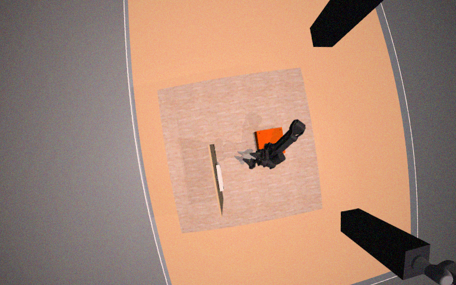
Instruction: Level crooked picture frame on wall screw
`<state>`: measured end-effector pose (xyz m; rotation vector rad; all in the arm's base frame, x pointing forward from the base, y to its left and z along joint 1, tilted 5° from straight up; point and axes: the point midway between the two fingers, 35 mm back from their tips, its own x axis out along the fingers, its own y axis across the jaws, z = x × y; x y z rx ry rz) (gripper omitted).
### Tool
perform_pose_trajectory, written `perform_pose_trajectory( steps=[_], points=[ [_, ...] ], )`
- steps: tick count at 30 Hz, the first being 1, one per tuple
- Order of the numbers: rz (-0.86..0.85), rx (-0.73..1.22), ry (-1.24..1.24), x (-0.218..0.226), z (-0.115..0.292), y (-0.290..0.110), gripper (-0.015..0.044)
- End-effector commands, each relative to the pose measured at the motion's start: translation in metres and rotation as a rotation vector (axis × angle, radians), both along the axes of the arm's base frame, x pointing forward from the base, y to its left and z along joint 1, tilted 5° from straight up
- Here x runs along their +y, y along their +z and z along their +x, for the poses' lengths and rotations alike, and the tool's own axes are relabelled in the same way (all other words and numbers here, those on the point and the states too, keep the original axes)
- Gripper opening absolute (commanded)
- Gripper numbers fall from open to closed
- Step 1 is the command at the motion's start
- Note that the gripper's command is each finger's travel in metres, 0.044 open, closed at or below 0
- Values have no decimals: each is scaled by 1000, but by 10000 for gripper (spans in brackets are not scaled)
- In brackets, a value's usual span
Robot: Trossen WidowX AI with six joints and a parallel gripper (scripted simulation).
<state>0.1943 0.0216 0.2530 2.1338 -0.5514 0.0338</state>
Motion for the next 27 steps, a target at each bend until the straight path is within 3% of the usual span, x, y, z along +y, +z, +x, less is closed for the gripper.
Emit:
perform_pose_trajectory(
  steps=[1,6,13,27],
  points=[
    [-4,6,7,2,1,-1,374],
    [-124,157,195,62,7,-30,260],
    [-349,323,418,130,-17,-78,260],
    [-360,328,426,132,-19,-80,260]
  ],
)
